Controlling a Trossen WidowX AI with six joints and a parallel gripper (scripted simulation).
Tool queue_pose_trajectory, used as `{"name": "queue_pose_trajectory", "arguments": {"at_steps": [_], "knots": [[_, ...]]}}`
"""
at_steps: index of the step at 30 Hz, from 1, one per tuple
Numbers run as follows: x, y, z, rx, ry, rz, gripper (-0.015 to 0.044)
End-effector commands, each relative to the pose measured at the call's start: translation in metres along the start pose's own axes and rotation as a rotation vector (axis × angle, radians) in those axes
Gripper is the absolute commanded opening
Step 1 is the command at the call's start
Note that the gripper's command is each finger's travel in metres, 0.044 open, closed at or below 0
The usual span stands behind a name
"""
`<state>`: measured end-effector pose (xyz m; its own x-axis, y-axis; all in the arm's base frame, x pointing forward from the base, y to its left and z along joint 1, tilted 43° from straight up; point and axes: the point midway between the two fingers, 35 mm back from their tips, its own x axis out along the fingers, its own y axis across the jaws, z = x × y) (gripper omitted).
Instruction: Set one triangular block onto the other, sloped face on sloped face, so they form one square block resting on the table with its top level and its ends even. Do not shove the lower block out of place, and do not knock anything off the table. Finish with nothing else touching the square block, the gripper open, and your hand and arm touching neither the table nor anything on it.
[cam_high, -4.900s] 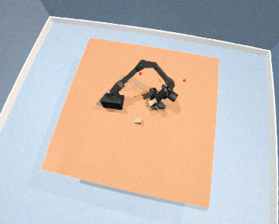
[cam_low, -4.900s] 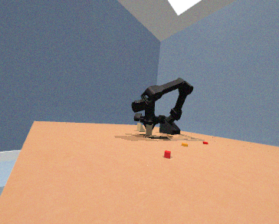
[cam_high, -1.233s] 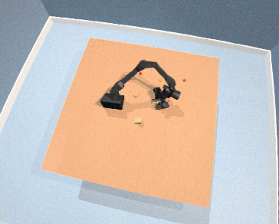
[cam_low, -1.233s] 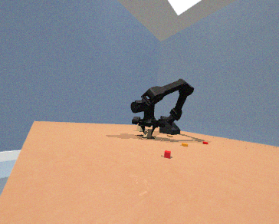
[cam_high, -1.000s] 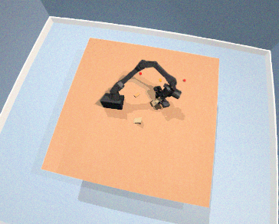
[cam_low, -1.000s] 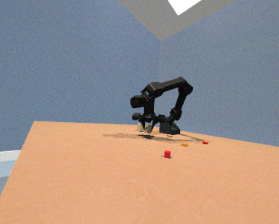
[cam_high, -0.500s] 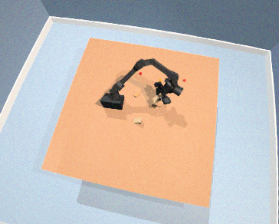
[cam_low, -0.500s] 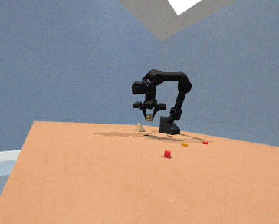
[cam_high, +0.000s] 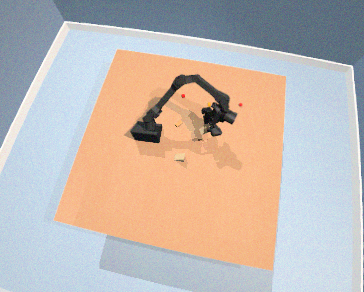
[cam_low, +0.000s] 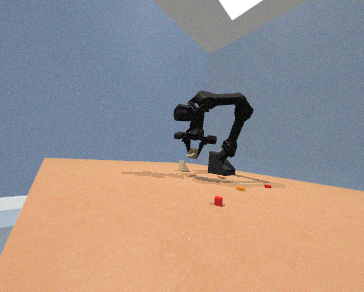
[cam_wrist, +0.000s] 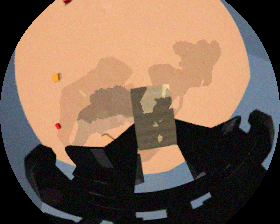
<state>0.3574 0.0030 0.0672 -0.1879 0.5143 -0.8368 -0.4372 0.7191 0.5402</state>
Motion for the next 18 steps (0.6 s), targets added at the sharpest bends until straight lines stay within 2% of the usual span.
{"name": "queue_pose_trajectory", "arguments": {"at_steps": [1,18], "knots": [[-0.0004,-0.0009,-0.0008,0.063,-0.064,-0.016,0.0],[0.0013,-0.0029,-0.005,0.291,-0.312,-0.038,0.0]]}}
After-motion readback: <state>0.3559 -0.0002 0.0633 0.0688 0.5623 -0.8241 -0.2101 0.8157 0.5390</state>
